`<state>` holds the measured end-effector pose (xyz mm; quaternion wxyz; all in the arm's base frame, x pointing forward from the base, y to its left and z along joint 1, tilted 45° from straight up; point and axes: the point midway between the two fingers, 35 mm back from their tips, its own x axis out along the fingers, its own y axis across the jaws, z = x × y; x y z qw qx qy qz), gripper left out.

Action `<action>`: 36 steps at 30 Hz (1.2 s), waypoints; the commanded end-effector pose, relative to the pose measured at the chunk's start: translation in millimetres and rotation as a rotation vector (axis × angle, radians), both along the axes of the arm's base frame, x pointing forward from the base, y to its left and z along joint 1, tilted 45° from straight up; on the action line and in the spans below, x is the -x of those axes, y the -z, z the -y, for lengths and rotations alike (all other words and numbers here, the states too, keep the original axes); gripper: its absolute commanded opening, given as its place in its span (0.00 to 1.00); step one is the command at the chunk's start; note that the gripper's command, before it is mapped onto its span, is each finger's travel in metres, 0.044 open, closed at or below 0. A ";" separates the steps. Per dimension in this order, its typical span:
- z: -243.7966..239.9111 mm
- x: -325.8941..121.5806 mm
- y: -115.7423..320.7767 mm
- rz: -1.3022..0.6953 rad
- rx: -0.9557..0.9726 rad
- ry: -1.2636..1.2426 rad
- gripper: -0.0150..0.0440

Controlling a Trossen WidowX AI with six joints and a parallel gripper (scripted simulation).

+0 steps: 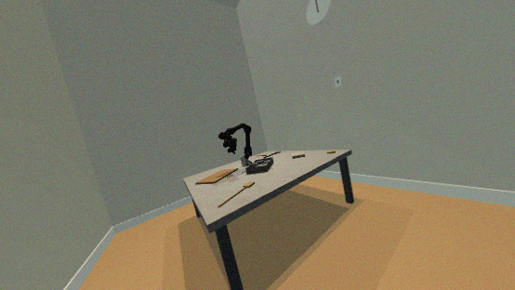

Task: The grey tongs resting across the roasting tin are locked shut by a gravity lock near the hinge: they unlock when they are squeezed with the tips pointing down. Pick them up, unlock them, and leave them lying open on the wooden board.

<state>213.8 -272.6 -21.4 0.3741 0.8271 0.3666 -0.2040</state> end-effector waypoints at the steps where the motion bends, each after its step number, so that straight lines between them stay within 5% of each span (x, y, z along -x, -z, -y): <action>1: -56.3 -34.5 -10.5 -0.320 -0.128 0.094 0.69; 18: -150.8 -72.7 -31.4 -0.722 -0.187 0.486 0.69; 36: -189.0 -79.1 -40.6 -0.790 -0.209 0.704 0.69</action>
